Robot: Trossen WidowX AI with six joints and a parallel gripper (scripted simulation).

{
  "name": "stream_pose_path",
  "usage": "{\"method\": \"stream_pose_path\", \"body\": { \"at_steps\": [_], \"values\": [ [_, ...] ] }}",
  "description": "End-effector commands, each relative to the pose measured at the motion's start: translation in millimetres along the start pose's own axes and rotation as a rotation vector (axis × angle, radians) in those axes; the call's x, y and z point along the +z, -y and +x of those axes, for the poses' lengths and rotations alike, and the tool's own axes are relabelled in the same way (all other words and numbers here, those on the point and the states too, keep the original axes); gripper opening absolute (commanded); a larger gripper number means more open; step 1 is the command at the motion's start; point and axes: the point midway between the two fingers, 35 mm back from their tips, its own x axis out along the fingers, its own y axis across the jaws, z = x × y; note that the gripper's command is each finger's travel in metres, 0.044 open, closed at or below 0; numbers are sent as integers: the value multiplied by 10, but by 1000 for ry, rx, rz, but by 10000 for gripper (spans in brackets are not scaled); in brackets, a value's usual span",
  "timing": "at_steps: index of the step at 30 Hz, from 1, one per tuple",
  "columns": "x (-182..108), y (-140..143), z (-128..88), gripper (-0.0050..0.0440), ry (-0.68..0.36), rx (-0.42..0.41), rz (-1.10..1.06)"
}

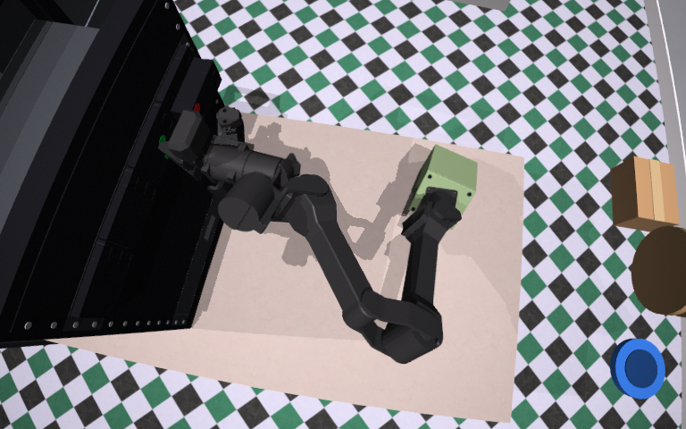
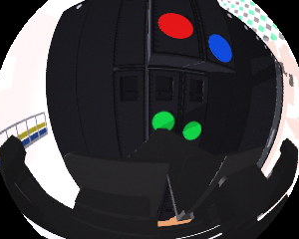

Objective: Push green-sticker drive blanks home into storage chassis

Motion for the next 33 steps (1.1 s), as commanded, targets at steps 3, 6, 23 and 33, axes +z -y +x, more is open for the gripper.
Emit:
{"method": "stream_pose_path", "body": {
  "at_steps": [3, 6, 23, 33],
  "values": [
    [-164, -138, 42, 0, -39, 37, -25],
    [-164, -138, 42, 0, -39, 37, -25],
    [-162, -135, -8, 0, -39, 37, -25],
    [-143, -111, -425, 0, -39, 37, -25]
  ]
}}
